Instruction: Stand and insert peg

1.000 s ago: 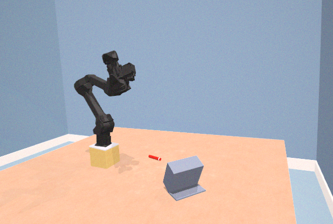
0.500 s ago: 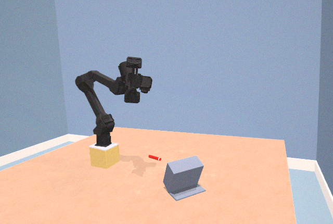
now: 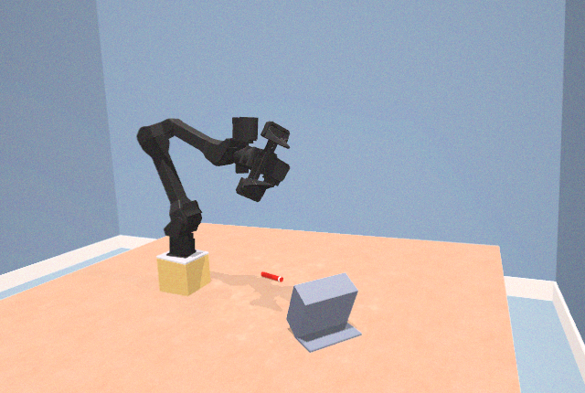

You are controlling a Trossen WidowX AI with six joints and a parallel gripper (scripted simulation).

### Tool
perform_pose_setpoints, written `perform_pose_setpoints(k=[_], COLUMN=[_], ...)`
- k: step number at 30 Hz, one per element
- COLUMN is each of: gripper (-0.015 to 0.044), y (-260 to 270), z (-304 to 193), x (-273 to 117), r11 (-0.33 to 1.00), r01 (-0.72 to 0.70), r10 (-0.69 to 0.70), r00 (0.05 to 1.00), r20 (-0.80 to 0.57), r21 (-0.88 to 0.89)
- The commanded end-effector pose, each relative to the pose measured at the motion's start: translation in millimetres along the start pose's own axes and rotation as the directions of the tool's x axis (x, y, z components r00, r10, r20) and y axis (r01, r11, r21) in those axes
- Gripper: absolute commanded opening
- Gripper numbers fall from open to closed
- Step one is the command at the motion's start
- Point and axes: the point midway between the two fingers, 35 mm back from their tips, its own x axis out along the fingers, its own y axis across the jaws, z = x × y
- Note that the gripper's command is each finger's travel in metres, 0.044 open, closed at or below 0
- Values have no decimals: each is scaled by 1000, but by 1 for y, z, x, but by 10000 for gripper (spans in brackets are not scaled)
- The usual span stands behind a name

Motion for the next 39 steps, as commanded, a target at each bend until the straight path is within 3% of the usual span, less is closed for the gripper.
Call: perform_pose_setpoints(k=[1,10,19,29,39], gripper=[440,440,440,440,440], y=[12,38,68,104,138], z=[31,87,136,180,209], x=[3,-2,-19,-52,-95], r11=[993,947,869,756,636], r01=[-46,-92,-83,-17,91], r10=[59,192,345,523,689], r00=[991,929,809,616,380], r20=[118,317,476,589,617], r21=[-108,-306,-488,-654,-766])
